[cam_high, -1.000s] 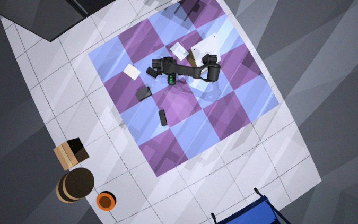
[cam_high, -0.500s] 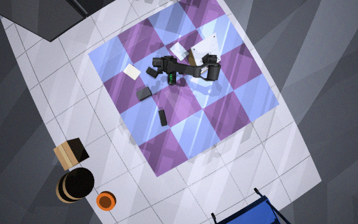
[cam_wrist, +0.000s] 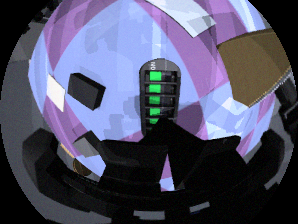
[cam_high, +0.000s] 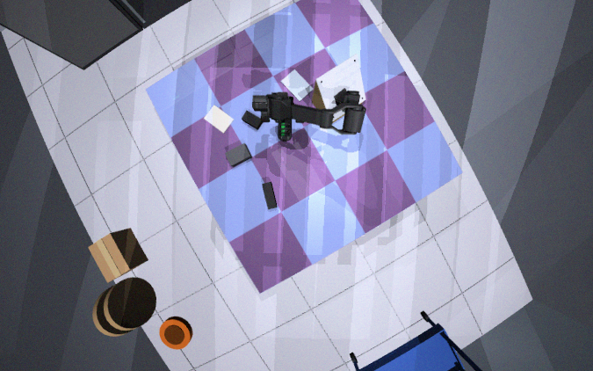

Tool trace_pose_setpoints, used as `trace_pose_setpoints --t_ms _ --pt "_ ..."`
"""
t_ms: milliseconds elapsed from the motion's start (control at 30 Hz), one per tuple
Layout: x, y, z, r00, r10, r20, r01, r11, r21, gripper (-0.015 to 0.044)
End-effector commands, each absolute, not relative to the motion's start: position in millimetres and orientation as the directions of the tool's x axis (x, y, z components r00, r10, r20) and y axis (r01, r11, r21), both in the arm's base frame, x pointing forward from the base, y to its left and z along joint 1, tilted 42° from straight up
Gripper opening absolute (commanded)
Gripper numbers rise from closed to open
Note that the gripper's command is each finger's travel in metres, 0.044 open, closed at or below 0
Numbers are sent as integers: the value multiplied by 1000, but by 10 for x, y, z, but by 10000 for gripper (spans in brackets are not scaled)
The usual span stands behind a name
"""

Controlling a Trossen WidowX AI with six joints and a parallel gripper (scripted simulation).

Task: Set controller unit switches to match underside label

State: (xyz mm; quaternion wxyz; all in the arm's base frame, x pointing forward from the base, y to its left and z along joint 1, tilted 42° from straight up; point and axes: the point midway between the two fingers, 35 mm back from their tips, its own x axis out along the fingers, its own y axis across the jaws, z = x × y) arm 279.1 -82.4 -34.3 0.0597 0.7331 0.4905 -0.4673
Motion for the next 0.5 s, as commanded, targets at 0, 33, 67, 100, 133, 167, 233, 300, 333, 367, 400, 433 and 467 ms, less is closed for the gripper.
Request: trace_pose_setpoints --t_ms 0,33,67,100,133,167,233,300,333,367,400,433,467 --pt "2784 -831 -350 79 659 -748 779 -509 -366 0" --pt "2784 -831 -350 79 659 -748 779 -509 -366 0" --pt "2784 -831 -350 79 659 -748 779 -509 -366 0" --pt "2784 -831 -350 79 659 -748 779 -509 -366 0" --pt "2784 -831 -350 79 659 -748 779 -509 -366 0" --pt "2784 -831 -350 79 659 -748 779 -509 -366 0" --pt "2784 -831 -350 79 659 -748 779 -509 -366 0" --pt "2784 -831 -350 79 659 -748 779 -509 -366 0" --pt "2784 -831 -350 79 659 -748 779 -509 -366 0" --pt "2800 -834 -364 79 659 -748 779 -509 -366 0" --pt "2848 -841 -407 80 659 -748 779 -509 -366 0" --pt "2927 -852 -481 80 659 -748 779 -509 -365 0" --pt "3023 -860 -577 81 659 -748 779 -509 -365 0"
